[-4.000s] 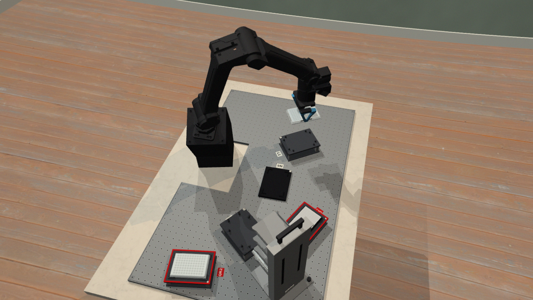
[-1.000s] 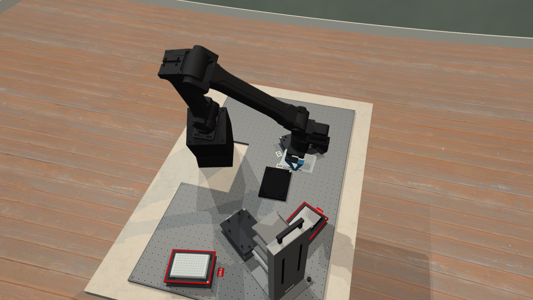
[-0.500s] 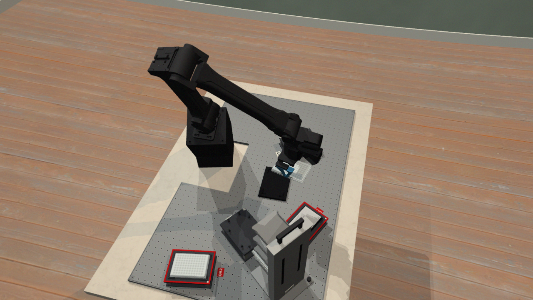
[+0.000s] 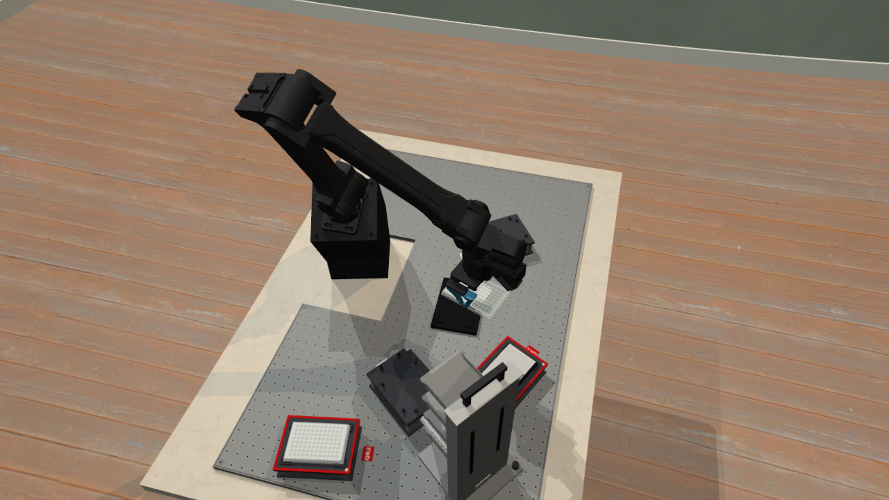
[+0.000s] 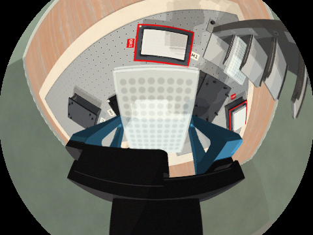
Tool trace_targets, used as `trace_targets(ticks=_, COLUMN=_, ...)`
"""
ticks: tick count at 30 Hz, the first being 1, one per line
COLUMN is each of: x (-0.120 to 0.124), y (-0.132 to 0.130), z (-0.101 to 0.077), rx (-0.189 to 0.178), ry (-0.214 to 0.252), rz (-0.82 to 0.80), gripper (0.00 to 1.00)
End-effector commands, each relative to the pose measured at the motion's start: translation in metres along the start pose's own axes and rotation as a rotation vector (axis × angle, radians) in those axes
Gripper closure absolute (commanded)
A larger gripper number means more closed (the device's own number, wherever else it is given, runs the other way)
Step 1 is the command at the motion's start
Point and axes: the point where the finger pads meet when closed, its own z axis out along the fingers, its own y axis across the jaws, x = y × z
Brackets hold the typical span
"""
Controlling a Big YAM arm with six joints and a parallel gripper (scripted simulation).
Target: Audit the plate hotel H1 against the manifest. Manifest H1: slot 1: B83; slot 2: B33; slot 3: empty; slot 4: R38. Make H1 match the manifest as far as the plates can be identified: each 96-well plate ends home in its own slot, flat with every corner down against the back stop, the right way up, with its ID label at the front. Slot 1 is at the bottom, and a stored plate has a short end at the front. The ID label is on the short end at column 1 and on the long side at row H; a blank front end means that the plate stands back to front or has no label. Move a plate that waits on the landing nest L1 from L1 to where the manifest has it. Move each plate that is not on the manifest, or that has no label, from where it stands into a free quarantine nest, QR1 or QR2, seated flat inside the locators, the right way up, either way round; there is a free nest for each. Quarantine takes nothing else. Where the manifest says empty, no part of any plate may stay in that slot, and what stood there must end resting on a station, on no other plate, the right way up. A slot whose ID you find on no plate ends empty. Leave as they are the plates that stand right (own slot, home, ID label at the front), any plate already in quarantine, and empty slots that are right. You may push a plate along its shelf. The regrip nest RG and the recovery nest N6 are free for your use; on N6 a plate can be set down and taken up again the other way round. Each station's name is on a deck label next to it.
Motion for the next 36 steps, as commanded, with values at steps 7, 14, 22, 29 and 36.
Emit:
trace_targets(ticks=7, x=-0.005, y=-0.028, z=-0.004, rx=0.001, ry=-0.028, rz=-0.007, gripper=0.14)
trace_targets(ticks=14, x=-0.013, y=-0.054, z=-0.01, rx=0.004, ry=-0.043, rz=-0.002, gripper=0.14)
trace_targets(ticks=22, x=0.005, y=-0.077, z=-0.005, rx=0.004, ry=-0.03, rz=0.177, gripper=0.14)
trace_targets(ticks=29, x=0.012, y=-0.092, z=-0.005, rx=0.005, ry=-0.031, rz=0.293, gripper=0.14)
trace_targets(ticks=36, x=0.021, y=-0.114, z=-0.005, rx=0.007, ry=-0.031, rz=0.304, gripper=0.14)
